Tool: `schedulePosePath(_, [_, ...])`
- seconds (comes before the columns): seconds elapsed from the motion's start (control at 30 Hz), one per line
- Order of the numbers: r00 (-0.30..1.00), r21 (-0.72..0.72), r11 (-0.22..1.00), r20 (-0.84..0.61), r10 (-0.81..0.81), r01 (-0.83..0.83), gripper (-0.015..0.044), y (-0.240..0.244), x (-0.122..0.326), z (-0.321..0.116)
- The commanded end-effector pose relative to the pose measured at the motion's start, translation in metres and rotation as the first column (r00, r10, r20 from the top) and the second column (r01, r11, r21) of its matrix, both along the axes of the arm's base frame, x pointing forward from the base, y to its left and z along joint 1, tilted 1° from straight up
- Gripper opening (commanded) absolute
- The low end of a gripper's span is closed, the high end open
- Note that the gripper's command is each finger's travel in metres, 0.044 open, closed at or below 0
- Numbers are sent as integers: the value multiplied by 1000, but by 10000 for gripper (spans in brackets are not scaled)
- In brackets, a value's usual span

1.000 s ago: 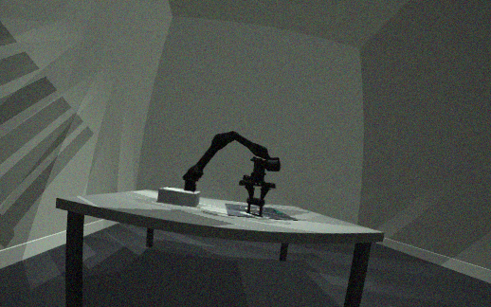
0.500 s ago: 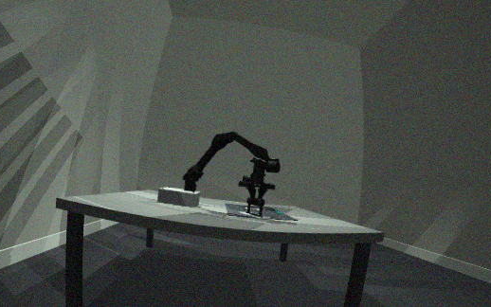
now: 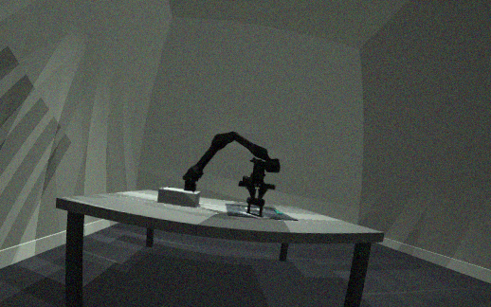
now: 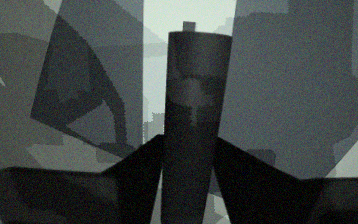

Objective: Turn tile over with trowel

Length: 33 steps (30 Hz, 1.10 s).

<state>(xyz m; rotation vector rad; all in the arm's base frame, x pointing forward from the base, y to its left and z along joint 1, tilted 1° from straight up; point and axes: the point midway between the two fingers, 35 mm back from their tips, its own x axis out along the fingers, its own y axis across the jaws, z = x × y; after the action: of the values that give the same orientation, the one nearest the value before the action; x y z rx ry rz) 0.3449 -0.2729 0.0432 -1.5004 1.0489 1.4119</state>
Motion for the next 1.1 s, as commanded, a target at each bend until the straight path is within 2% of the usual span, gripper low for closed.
schedulePosePath(0.0, [1000,5,1000,-2,-16,16,130,1,0,-2])
schedulePosePath(0.3, [963,14,963,7,-269,269,130,1,0,-2])
schedulePosePath(0.6, [863,24,863,13,-504,504,130,1,0,-2])
schedulePosePath(0.87, [854,25,854,13,-520,520,130,1,0,-2])
schedulePosePath(1.03, [854,25,854,13,-520,520,261,1,0,-2])
schedulePosePath(1.07, [854,25,854,13,-520,520,270,1,0,-2])
